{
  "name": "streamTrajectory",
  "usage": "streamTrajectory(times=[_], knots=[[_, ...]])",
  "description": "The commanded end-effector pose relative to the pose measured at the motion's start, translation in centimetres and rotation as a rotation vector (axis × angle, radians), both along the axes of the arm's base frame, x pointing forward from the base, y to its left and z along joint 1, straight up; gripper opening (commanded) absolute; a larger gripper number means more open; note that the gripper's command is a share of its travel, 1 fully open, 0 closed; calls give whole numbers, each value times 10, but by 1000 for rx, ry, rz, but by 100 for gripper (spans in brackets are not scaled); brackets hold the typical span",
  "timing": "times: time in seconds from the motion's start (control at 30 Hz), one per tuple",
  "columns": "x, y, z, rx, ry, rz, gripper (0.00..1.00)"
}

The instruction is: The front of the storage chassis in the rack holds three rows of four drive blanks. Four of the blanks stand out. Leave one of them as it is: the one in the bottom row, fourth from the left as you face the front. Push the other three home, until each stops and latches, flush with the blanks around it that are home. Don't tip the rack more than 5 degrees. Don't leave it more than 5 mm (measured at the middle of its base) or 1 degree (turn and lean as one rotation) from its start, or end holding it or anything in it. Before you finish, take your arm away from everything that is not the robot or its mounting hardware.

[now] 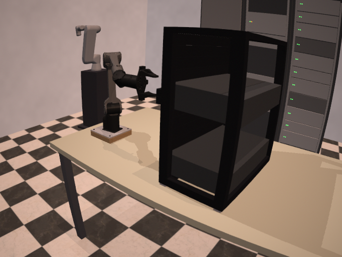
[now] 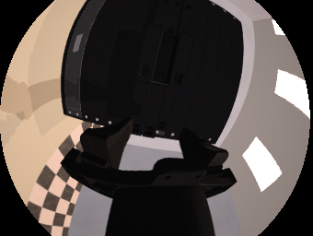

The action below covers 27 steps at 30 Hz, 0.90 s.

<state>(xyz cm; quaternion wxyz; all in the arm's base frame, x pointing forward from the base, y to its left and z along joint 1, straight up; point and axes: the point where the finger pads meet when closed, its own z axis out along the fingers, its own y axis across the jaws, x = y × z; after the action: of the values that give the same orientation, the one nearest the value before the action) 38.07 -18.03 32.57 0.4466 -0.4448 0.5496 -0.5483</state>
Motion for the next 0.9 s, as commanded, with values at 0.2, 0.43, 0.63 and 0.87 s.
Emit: streamTrajectory(times=[0.2, 0.43, 0.63, 0.87], knots=[[1, 0, 1, -1, -1, 0, 100], [1, 0, 1, -1, -1, 0, 100], [1, 0, 1, -1, -1, 0, 100], [1, 0, 1, -1, -1, 0, 0]])
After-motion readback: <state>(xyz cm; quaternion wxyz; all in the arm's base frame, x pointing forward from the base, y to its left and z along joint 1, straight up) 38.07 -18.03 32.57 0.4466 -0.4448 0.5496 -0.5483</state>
